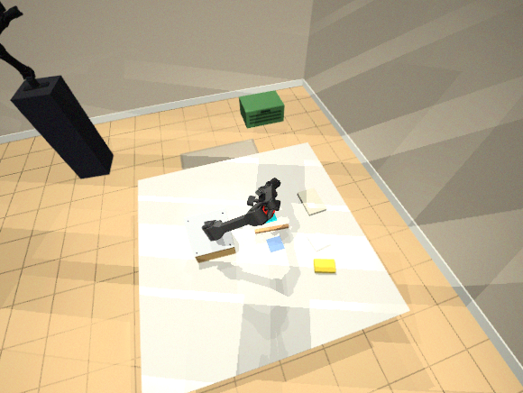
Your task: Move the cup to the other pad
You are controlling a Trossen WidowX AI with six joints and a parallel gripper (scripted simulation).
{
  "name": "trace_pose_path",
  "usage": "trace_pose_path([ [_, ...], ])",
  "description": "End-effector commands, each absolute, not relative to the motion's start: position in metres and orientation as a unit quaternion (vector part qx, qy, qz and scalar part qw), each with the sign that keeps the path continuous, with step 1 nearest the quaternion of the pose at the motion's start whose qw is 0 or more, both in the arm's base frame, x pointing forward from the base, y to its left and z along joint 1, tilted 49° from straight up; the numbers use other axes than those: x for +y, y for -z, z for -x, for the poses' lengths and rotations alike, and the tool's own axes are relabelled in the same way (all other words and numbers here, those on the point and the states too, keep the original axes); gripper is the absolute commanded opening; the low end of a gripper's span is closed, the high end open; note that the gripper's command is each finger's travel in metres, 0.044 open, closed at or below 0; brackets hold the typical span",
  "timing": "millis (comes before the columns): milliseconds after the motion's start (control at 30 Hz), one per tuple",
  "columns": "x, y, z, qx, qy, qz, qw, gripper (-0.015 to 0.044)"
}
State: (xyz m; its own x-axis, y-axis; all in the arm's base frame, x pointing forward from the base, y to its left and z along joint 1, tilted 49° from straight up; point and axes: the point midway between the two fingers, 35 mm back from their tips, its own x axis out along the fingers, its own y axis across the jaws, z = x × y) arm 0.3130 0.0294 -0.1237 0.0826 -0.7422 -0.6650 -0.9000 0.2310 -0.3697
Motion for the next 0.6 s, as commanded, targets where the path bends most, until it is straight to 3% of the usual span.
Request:
trace_pose_path([
  [0, 0.038, 0.131, -0.315, 0.669, -0.097, 0.611, 0.411, 0.0],
  [567, 0.033, 0.148, -0.317, 0.669, -0.097, 0.611, 0.411, 0.0],
])
